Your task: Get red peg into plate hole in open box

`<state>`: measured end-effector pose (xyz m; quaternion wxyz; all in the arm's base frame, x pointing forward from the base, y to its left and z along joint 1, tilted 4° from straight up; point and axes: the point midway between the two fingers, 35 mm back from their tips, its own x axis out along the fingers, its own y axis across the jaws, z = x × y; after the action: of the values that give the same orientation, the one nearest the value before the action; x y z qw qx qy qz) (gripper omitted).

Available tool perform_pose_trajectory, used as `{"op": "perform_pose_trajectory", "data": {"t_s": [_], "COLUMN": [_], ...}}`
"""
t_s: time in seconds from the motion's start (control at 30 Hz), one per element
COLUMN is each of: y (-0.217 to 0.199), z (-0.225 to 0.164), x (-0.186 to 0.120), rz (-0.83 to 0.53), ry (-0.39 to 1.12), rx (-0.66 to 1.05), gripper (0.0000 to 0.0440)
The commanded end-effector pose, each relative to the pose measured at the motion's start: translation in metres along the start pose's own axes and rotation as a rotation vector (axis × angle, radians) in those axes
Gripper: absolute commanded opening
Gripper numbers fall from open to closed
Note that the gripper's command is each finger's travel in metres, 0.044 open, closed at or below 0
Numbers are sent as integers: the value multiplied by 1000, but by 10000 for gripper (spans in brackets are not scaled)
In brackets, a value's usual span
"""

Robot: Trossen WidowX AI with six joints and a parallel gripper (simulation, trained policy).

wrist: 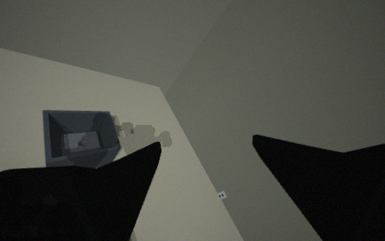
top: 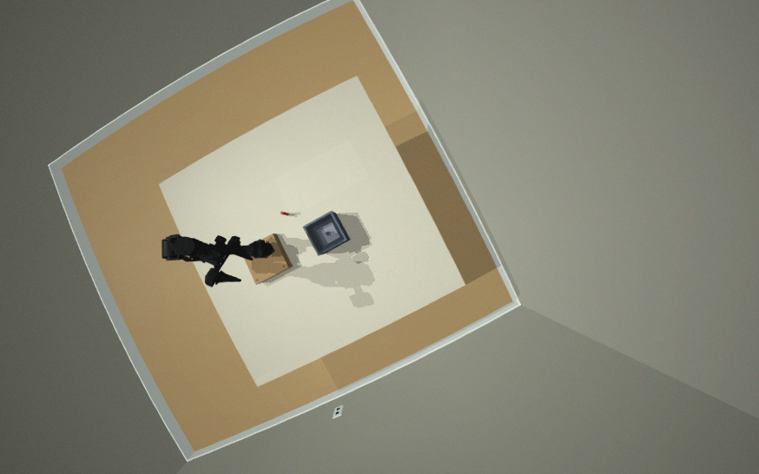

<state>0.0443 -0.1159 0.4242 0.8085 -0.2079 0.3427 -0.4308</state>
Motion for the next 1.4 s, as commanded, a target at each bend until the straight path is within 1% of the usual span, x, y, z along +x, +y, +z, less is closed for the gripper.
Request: {"op": "perform_pose_trajectory", "data": {"t_s": [0.0, 0.1, 0.33, 0.63, 1.0, 1.37], "y": [13, 22, 51, 94, 147, 199], "z": [14, 21, 39, 56, 67, 66], "x": [13, 21, 31, 39, 40, 33], "rz": [75, 122, 266, 445, 628, 757], "ry": [-15, -17, -33, 6, 124, 307], "rx": [41, 61, 167, 290, 412, 498], "gripper": [440, 440, 440, 440, 440, 440]}}
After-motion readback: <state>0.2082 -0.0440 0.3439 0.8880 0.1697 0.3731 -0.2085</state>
